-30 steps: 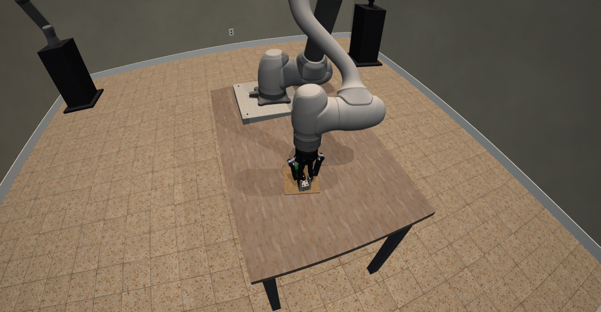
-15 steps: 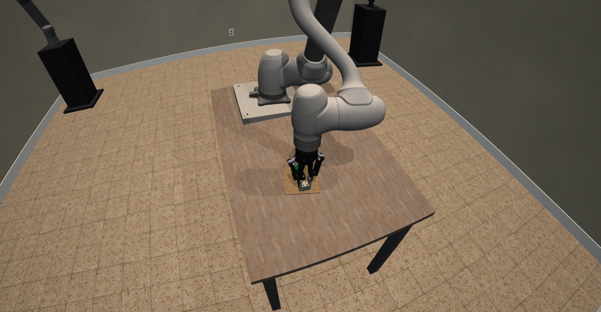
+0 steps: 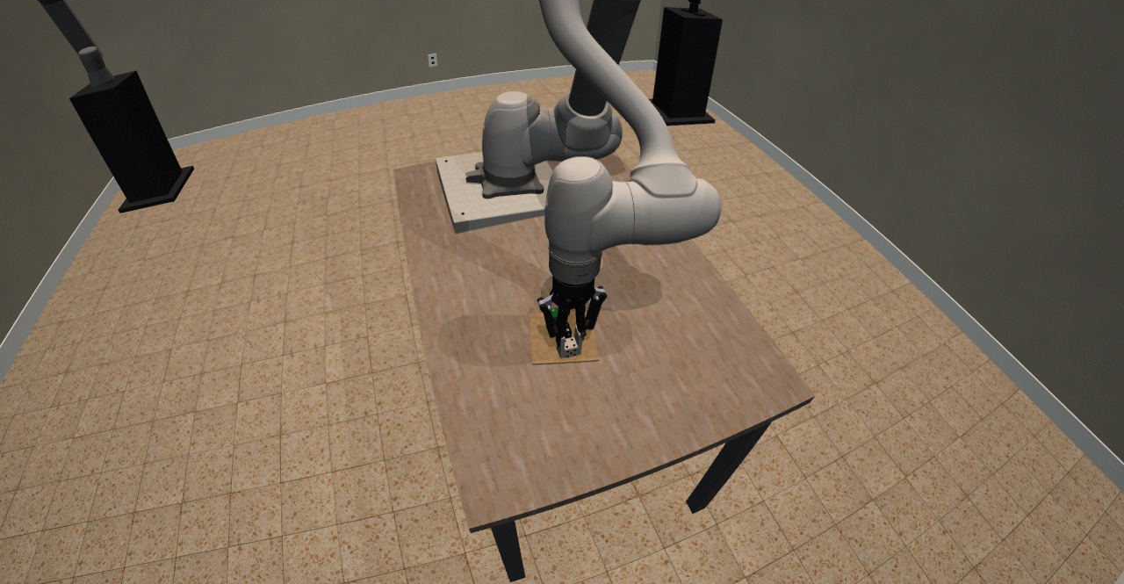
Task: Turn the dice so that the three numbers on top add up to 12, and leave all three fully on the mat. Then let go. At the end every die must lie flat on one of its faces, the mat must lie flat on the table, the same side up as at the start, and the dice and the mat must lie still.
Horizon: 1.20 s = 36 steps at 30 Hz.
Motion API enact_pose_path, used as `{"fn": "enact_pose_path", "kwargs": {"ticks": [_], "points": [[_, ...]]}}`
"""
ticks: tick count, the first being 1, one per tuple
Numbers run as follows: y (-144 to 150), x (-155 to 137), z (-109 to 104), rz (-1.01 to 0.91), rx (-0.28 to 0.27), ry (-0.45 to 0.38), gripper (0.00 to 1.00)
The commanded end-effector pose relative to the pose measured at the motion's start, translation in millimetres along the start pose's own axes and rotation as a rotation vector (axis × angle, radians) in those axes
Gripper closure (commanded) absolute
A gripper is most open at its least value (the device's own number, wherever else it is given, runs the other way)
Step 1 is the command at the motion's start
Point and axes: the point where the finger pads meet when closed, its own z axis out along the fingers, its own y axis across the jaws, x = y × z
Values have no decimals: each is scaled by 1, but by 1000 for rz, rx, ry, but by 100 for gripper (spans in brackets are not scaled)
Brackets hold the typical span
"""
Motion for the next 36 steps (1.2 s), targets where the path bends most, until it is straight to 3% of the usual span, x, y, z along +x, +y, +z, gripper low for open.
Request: {"fn": "enact_pose_path", "kwargs": {"ticks": [1, 11, 21, 36], "points": [[0, 0, 0, 0, 0, 0, 84], [0, 0, 0, 0, 0, 0, 82], [0, 0, 0, 0, 0, 0, 72], [0, 0, -3, 0, 0, 0, 72]]}}
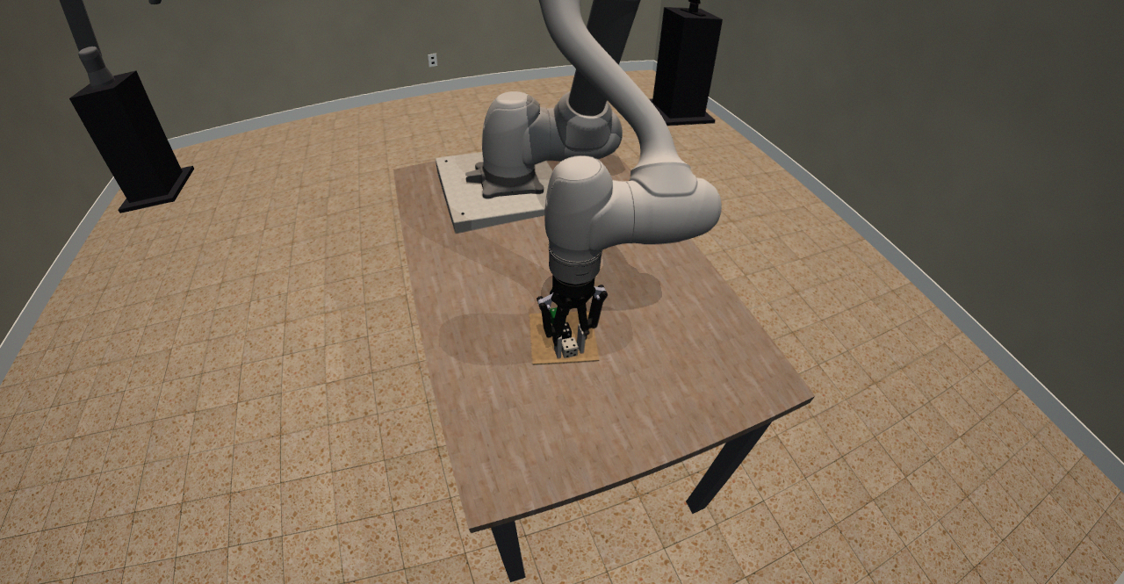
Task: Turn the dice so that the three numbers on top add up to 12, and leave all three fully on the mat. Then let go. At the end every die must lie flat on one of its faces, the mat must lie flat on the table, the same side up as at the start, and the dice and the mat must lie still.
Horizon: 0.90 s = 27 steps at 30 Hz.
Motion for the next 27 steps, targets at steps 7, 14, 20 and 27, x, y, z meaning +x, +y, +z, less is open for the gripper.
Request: {"fn": "enact_pose_path", "kwargs": {"ticks": [7, 14, 20, 27], "points": [[0, 0, -25, 0, 0, 0, 72], [0, 0, -52, 0, 0, 0, 72], [0, 0, -80, 0, 0, 0, 72], [0, 0, -88, 0, 0, 0, 72]]}}
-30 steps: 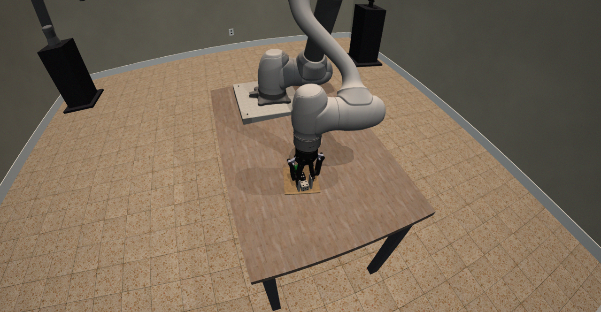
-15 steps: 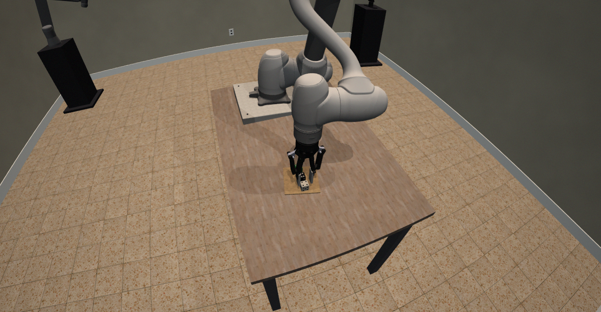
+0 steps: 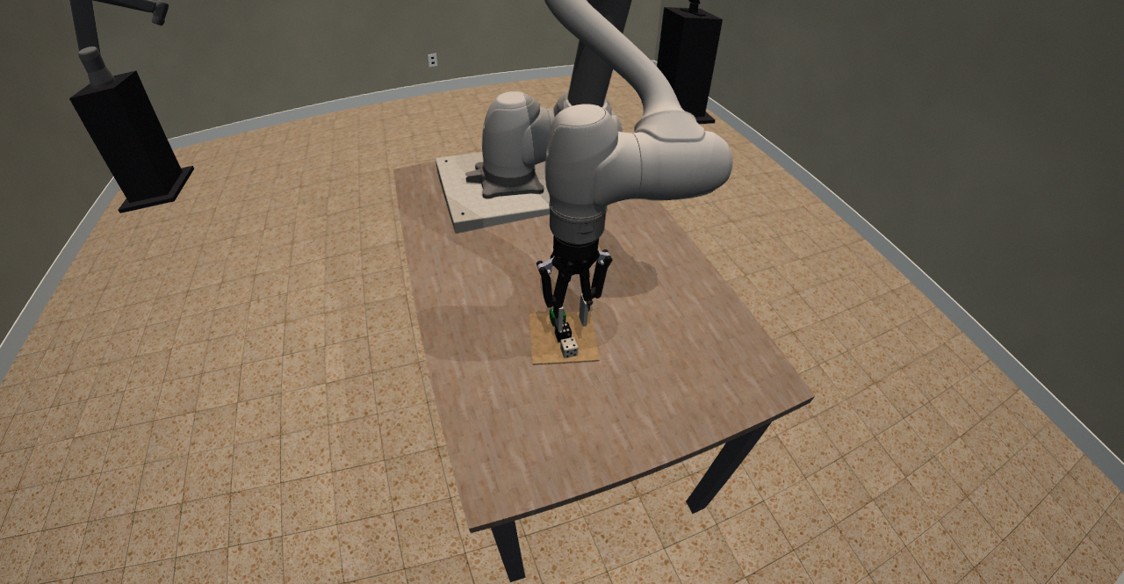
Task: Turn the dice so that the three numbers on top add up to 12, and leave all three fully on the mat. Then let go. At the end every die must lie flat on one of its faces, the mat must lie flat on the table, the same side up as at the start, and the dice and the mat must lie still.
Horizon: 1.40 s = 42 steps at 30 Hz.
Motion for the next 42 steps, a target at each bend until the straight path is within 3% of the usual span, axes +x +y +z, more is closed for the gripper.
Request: {"fn": "enact_pose_path", "kwargs": {"ticks": [1, 2, 3, 27, 33, 42], "points": [[0, 0, -1, 0, 0, 0, 72], [0, 0, -1, 0, 0, 0, 72], [0, 0, -1, 0, 0, 0, 0], [0, 0, -3, 0, 0, 0, 0], [0, 0, -12, 0, 0, 0, 0], [0, 0, -49, 0, 0, 0, 0]]}}
